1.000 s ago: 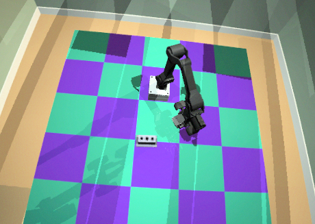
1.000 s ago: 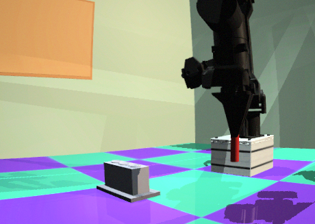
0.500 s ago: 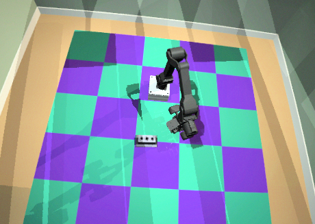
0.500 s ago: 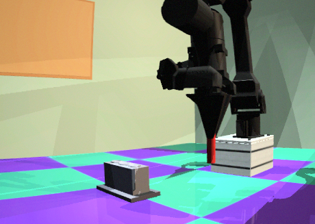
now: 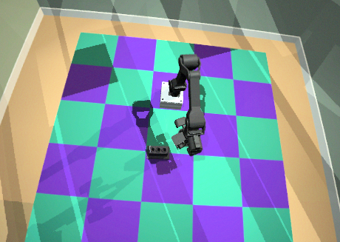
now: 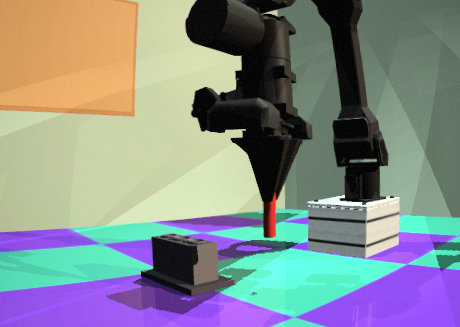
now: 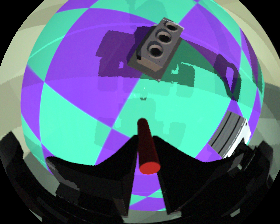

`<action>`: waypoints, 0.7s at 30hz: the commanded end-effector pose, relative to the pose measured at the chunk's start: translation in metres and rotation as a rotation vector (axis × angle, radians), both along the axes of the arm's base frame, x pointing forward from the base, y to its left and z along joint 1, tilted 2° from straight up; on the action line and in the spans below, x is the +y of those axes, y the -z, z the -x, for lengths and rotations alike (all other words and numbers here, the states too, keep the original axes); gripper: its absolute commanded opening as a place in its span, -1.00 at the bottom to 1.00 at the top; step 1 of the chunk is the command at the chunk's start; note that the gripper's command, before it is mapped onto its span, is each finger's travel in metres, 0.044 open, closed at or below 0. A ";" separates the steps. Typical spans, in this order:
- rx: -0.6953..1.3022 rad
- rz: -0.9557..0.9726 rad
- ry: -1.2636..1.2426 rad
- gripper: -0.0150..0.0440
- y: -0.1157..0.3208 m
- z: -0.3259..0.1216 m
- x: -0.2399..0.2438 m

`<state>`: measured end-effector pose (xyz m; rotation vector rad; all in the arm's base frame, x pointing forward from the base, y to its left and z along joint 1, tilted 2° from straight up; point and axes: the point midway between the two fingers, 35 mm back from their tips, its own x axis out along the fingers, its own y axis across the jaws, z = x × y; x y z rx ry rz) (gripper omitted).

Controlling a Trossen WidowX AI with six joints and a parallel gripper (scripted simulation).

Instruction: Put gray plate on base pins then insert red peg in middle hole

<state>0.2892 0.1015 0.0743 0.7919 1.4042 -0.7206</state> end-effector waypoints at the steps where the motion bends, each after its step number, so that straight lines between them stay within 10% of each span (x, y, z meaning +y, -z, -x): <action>1: 0.002 -0.004 -0.003 -0.49 -0.001 -0.007 -0.009; 21: -0.002 0.001 -0.001 -0.49 -0.001 -0.037 -0.063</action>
